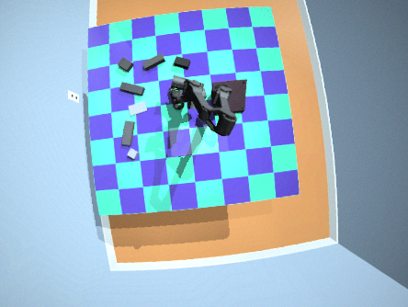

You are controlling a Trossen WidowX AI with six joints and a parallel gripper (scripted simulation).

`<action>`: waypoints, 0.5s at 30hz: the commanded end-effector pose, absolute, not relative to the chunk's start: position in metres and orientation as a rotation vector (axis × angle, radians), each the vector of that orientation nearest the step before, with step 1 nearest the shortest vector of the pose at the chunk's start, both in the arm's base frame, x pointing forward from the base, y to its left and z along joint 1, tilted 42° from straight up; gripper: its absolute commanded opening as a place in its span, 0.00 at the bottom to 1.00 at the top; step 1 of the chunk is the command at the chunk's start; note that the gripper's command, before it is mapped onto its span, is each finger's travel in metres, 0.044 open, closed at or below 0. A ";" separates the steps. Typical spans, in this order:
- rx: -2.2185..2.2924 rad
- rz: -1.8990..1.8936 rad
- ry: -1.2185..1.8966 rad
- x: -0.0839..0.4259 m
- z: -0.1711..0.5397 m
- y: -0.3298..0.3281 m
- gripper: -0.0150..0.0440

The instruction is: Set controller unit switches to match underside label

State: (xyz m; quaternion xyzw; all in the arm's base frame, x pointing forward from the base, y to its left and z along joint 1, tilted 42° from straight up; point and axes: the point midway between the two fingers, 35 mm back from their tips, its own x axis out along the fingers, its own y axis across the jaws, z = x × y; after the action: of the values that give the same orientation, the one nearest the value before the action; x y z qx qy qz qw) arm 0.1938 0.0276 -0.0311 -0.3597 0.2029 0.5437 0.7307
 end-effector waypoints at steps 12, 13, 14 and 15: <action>-0.785 1.196 0.447 0.194 -0.049 0.044 0.25; -0.785 1.196 0.447 0.194 -0.051 0.045 0.25; -0.785 1.196 0.447 0.194 -0.052 0.047 0.25; -0.784 1.196 0.446 0.194 -0.053 0.048 0.25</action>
State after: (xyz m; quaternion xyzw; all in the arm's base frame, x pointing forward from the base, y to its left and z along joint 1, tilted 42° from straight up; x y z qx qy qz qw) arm 0.1953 0.0439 -0.0483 -0.3580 0.2005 0.5438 0.7320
